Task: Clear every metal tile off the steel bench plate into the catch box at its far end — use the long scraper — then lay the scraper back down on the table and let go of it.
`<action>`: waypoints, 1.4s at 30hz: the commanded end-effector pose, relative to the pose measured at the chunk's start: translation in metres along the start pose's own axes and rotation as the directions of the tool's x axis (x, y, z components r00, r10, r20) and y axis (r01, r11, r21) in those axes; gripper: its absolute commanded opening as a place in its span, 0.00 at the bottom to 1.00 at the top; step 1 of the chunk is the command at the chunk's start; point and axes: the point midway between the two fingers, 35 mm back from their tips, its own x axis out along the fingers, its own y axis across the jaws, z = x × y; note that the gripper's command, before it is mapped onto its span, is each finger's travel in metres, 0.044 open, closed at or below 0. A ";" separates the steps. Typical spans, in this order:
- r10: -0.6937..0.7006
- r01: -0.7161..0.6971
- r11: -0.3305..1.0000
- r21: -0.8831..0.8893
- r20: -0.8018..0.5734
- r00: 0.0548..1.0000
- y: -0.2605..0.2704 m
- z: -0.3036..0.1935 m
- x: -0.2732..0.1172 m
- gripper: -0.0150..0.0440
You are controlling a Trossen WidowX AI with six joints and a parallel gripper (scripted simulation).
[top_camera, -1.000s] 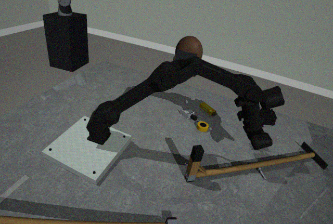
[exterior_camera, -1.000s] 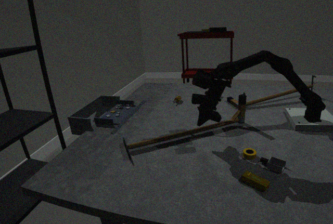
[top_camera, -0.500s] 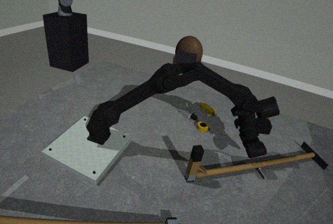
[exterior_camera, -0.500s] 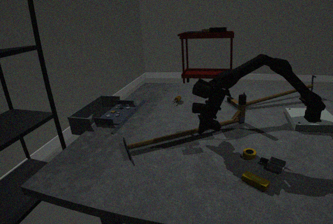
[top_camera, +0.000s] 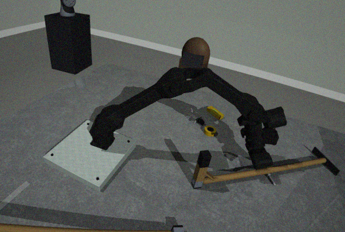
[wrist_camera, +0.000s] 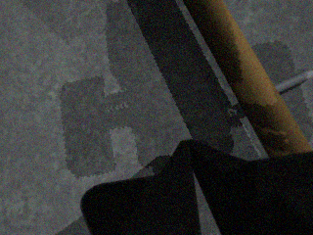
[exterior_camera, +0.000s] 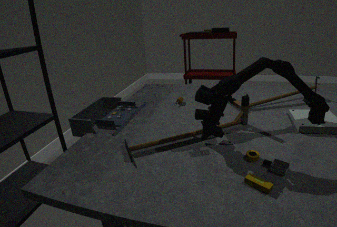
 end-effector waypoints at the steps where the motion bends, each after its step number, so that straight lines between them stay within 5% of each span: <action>1: -0.004 0.004 1.000 0.002 -0.005 1.000 -0.004 0.000 0.003 0.25; 42: -0.007 0.007 1.000 0.001 -0.005 1.000 -0.042 0.012 0.007 0.25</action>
